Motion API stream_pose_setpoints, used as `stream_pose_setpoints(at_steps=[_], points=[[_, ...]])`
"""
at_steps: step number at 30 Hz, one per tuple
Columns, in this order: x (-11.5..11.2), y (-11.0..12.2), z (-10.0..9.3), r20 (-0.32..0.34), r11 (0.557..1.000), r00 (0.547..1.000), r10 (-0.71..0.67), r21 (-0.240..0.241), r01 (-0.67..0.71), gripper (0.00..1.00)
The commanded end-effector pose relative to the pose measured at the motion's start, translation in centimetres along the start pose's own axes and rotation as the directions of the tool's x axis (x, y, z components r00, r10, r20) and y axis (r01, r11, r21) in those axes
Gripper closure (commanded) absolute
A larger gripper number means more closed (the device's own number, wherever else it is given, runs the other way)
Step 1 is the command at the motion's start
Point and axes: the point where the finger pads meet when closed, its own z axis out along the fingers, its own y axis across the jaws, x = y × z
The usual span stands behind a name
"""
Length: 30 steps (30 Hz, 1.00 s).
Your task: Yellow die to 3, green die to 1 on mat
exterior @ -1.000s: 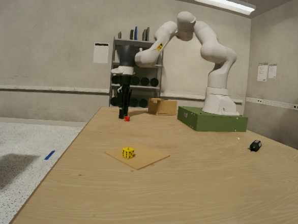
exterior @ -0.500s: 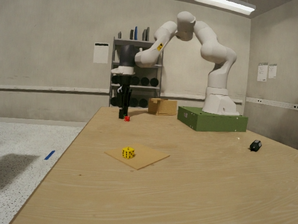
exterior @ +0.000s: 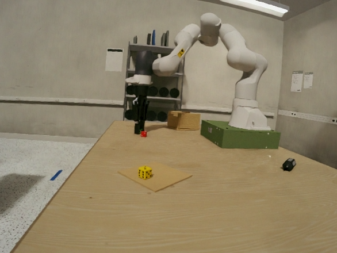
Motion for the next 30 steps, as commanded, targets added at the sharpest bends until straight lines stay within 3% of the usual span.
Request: stream_pose_setpoints(at_steps=[1, 3, 4, 30], points=[[0.2, -0.04, -0.03, -0.004, 1.0, 1.0, 0.005, 0.0, -0.005, 0.68], [0.2, -0.04, -0.03, -0.004, 1.0, 1.0, 0.005, 0.0, -0.005, 0.68], [0.2, -0.04, -0.03, -0.004, 1.0, 1.0, 0.005, 0.0, -0.005, 0.79], [0.2, -0.04, -0.03, -0.004, 1.0, 1.0, 0.005, 0.0, -0.005, 0.79]])
